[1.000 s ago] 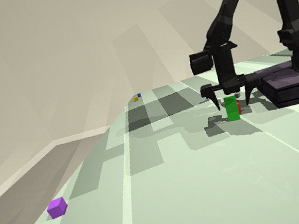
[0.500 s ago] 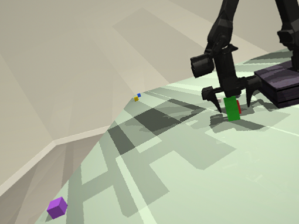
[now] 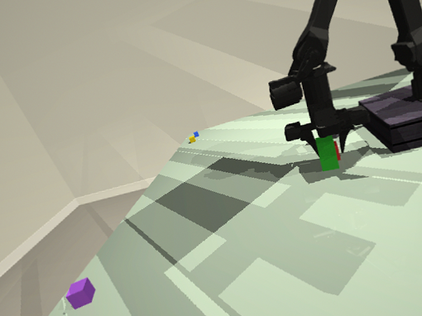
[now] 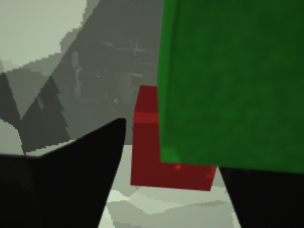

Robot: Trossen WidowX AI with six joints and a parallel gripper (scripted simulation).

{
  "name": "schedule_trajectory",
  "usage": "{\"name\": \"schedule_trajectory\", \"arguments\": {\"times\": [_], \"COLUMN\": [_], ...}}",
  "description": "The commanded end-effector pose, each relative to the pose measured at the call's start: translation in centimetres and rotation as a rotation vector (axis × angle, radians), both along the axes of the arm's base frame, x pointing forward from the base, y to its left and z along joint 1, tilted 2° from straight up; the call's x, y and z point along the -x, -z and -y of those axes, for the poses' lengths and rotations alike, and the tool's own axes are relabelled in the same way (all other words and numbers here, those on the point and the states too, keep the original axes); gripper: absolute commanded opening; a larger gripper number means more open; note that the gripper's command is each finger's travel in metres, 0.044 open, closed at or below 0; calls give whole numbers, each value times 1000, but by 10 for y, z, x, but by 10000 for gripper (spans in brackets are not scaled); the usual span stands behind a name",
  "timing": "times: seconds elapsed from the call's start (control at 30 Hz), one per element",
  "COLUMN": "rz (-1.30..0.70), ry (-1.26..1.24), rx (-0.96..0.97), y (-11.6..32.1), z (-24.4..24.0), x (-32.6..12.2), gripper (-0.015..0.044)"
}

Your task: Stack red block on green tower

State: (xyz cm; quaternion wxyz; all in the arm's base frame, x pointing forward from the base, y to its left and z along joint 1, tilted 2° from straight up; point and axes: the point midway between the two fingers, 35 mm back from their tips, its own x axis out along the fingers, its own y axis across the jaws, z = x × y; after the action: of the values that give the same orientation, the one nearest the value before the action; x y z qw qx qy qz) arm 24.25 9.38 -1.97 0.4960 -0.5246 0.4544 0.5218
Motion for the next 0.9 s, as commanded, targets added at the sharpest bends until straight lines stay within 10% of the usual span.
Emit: {"name": "schedule_trajectory", "arguments": {"times": [0.0, 0.37, 0.87], "rz": [-1, 0, 0], "ry": [4, 4, 4], "rx": [3, 3, 3], "y": [0, -12, -87], "z": [0, 0, 3], "x": [0, 0, 3], "gripper": [151, 0, 0]}}
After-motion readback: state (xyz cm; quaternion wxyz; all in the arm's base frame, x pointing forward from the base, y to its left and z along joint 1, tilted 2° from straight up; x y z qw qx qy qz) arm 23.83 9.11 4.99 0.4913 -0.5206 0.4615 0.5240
